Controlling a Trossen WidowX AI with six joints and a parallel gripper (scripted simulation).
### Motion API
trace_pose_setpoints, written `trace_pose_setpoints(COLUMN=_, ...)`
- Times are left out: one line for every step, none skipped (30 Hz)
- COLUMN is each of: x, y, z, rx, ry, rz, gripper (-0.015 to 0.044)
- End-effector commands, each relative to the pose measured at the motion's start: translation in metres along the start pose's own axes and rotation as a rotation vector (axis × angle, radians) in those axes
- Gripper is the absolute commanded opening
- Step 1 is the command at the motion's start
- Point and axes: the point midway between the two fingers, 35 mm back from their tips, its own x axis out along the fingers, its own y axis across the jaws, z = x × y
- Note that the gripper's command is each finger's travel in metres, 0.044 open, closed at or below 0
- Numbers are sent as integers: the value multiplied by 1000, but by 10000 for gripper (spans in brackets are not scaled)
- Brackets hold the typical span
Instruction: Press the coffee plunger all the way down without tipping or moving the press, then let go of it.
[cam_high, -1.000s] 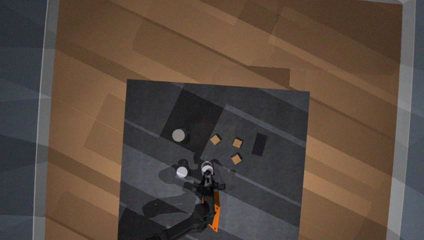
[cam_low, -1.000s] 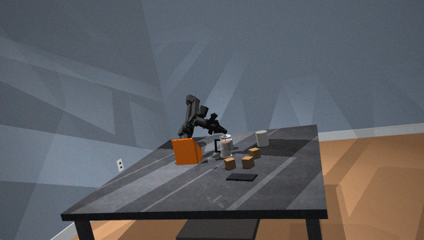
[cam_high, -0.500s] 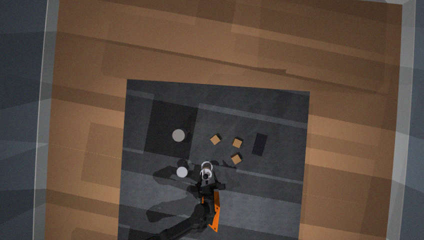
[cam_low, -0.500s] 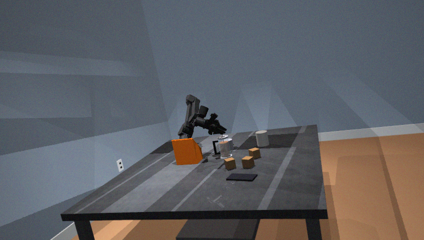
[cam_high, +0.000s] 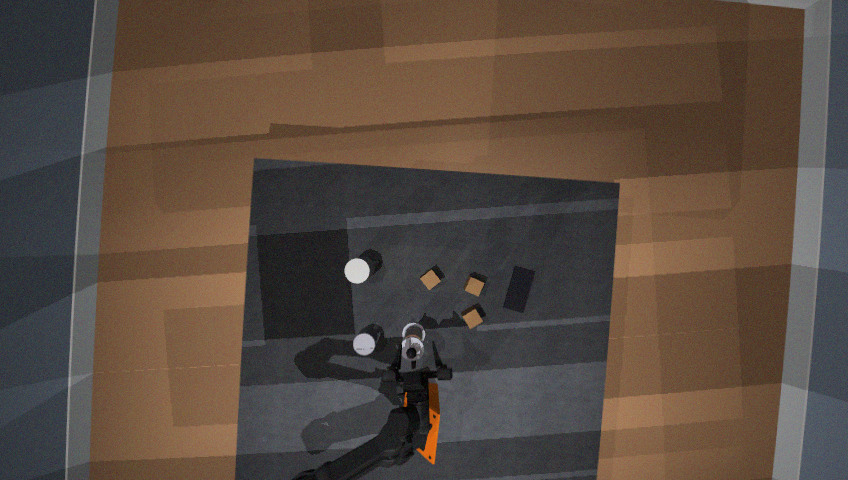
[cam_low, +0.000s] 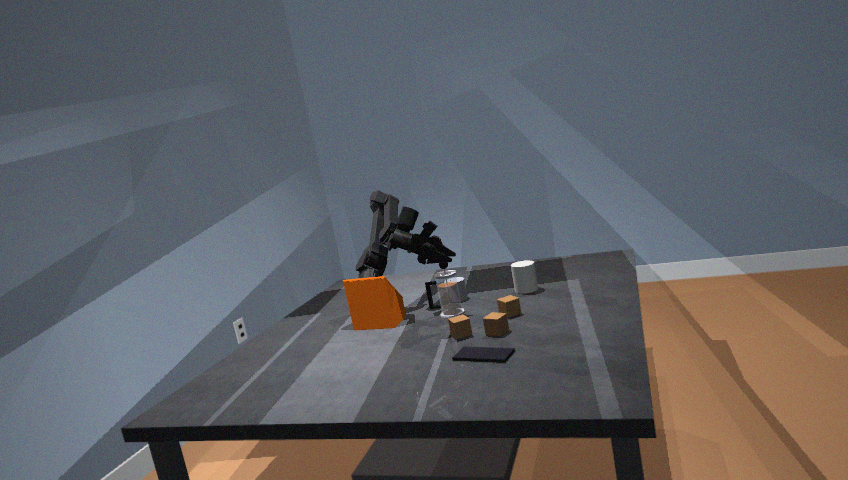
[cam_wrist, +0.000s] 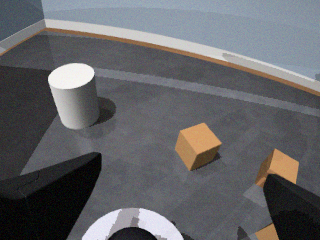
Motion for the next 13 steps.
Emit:
trace_pose_setpoints(x=-8, y=-3, z=10, rx=-11, ry=19, rz=-5, gripper=440)
trace_pose_setpoints(x=-13, y=-4, z=13, rx=-7, ry=28, rz=-5, gripper=440)
trace_pose_setpoints(x=-18, y=-4, z=16, rx=-3, ry=36, rz=-4, gripper=440)
trace_pose_setpoints(x=-23, y=-4, z=19, rx=2, ry=43, rz=-1, gripper=440)
trace_pose_setpoints(x=-29, y=-2, z=23, rx=8, ry=47, rz=3, gripper=440)
trace_pose_setpoints(x=-36, y=0, z=26, rx=15, ry=49, rz=9, gripper=440)
trace_pose_setpoints(x=-42, y=4, z=30, rx=22, ry=49, rz=15, gripper=440)
trace_pose_setpoints(x=-49, y=7, z=34, rx=29, ry=46, rz=22, gripper=440)
trace_pose_setpoints(x=-54, y=11, z=37, rx=35, ry=42, rz=29, gripper=440)
trace_pose_setpoints(x=-58, y=14, z=38, rx=39, ry=39, rz=33, gripper=440)
trace_pose_setpoints(x=-59, y=15, z=39, rx=40, ry=38, rz=34, gripper=440)
trace_pose_setpoints(x=-59, y=15, z=39, rx=40, ry=38, rz=34, gripper=440)
trace_pose_setpoints(x=-59, y=15, z=39, rx=40, ry=38, rz=34, gripper=440)
